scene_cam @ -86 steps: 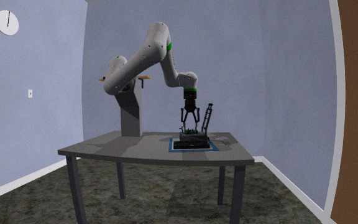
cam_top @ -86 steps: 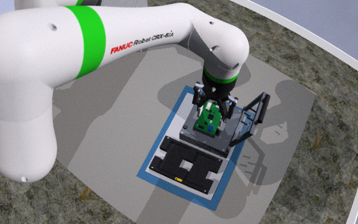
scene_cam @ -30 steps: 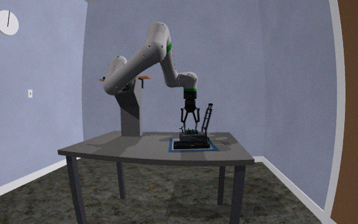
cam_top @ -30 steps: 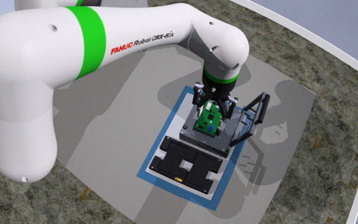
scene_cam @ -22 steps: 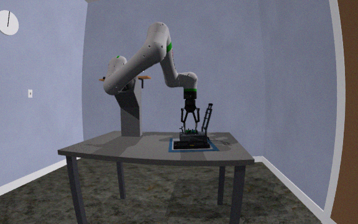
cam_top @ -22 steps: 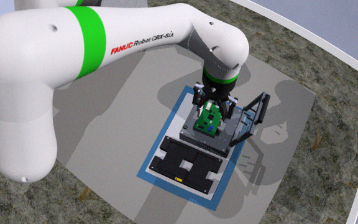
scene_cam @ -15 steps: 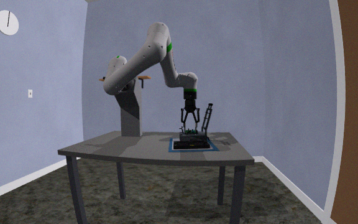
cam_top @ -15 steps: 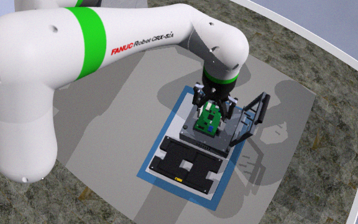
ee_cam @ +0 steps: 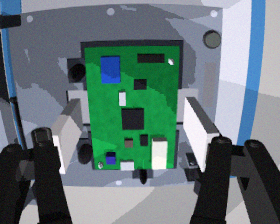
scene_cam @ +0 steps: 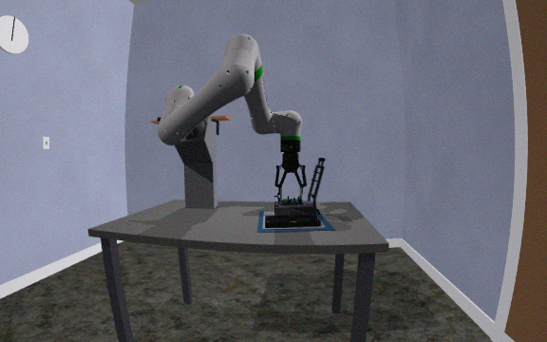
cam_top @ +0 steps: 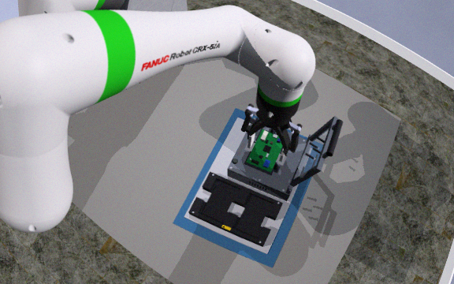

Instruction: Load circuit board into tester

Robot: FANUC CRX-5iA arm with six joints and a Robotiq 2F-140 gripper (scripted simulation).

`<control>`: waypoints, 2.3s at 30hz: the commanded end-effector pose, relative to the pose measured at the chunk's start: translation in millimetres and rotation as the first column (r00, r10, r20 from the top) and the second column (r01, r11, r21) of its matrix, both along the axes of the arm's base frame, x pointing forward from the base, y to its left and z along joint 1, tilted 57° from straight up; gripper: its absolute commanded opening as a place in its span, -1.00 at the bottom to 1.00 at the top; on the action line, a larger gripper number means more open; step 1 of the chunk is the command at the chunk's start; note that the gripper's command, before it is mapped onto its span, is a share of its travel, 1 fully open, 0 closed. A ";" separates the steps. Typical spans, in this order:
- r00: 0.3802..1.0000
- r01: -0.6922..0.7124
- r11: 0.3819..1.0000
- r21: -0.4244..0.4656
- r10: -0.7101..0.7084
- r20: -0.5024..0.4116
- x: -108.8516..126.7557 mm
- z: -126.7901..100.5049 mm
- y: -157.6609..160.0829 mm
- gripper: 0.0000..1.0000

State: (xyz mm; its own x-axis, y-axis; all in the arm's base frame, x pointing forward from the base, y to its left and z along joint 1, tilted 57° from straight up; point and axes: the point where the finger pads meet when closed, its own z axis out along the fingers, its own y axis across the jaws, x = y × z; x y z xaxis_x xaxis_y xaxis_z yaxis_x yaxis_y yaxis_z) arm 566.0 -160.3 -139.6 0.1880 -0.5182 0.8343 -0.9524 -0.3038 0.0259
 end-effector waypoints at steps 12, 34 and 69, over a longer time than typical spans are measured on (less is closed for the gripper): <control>1.000 0.000 1.000 0.000 0.000 0.000 0.0 0.0 0.3 0.16; 1.000 0.000 1.000 0.000 0.000 0.000 0.0 0.0 0.3 0.16; 1.000 0.000 1.000 0.000 0.000 0.000 -14.0 32.1 46.8 0.16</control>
State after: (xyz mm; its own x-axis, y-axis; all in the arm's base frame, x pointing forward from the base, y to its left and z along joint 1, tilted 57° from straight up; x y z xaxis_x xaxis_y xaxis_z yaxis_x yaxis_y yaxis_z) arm 555.8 -125.8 -116.1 0.1879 -0.5184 0.8343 -0.9521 -0.3049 0.0249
